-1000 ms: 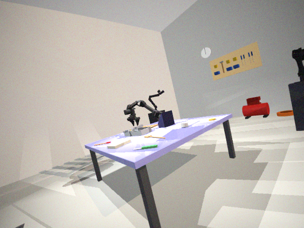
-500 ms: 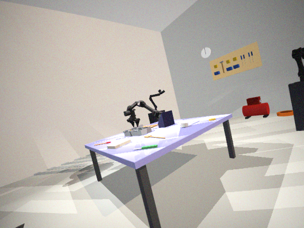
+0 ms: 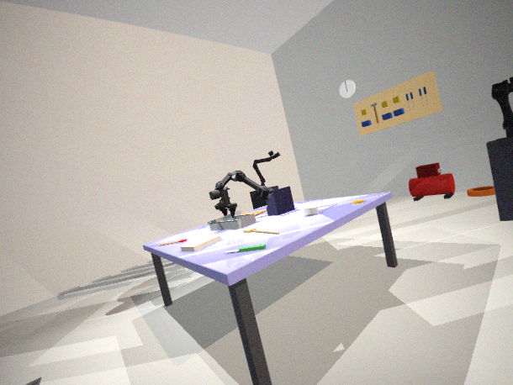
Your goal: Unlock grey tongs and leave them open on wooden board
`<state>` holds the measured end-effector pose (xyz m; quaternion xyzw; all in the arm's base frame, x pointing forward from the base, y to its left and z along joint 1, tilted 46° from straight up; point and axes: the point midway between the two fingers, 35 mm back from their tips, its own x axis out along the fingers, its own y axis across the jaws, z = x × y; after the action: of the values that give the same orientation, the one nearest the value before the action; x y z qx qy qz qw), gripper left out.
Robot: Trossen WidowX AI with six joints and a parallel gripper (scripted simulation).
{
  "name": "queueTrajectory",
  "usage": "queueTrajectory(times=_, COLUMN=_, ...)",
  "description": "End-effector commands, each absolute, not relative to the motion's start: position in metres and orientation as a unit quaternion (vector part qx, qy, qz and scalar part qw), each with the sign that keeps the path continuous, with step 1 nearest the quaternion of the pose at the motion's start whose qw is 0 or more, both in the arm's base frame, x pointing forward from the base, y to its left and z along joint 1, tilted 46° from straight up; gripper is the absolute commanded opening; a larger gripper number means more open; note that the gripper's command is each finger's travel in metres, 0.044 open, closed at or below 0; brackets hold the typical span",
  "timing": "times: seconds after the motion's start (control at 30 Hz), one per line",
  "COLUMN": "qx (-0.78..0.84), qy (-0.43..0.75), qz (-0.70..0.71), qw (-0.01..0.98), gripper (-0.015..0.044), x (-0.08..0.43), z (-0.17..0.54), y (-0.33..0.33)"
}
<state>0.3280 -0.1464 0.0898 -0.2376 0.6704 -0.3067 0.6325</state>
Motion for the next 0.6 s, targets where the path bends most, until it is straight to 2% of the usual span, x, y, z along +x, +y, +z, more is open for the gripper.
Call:
queueTrajectory(times=0.0, qx=-0.241, qy=0.673, qz=-0.305, qw=0.629, gripper=0.044, x=0.325, z=0.084, y=-0.151)
queueTrajectory(times=0.53, qx=-0.242, qy=0.673, qz=-0.307, qw=0.628, gripper=0.044, x=0.321, z=0.069, y=-0.168)
queueTrajectory(times=0.57, qx=-0.239, qy=0.67, qz=-0.308, qw=0.632, gripper=0.0414, x=0.323, z=0.072, y=-0.166)
